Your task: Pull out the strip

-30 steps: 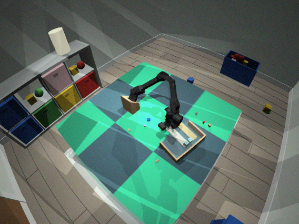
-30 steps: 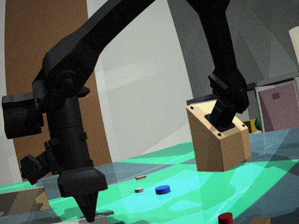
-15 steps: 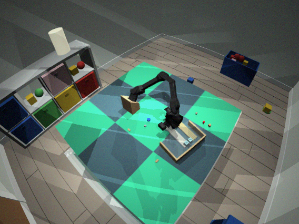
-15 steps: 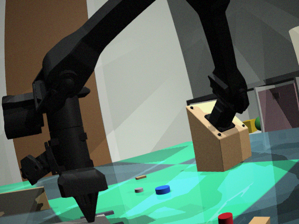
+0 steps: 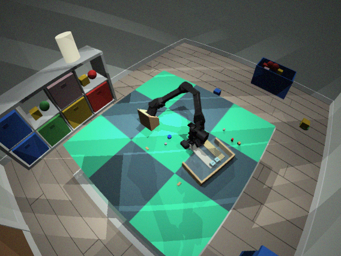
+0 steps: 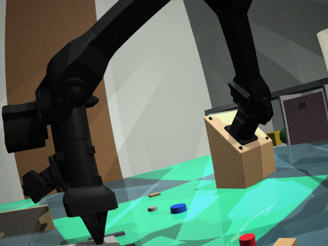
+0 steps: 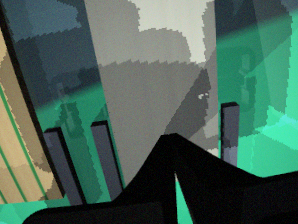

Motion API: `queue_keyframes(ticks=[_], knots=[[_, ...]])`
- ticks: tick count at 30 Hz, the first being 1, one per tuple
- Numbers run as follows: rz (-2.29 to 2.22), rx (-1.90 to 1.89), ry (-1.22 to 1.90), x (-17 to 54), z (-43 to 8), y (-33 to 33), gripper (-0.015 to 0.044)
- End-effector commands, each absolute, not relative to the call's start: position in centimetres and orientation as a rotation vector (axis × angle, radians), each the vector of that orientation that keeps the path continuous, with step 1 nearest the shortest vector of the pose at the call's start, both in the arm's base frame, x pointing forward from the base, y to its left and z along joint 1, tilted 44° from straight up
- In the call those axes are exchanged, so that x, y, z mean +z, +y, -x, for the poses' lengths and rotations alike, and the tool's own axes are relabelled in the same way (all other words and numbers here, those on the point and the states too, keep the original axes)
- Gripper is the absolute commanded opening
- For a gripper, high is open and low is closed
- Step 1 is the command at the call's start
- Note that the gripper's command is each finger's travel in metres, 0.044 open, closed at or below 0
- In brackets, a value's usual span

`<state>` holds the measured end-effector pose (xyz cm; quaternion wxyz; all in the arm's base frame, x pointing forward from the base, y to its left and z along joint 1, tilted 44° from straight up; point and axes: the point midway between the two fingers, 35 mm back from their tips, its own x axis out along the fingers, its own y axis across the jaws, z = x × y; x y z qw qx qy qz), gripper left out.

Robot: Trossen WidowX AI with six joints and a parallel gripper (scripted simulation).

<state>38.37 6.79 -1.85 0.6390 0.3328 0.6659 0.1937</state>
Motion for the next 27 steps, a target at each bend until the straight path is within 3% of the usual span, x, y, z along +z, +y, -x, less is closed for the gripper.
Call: queue_keyframes(ticks=[1,27], knots=[[-0.765,0.444,1.521,-1.9,-38.38,7.01,0.0],[-0.765,0.444,1.521,-2.1,-38.75,7.15,0.0]])
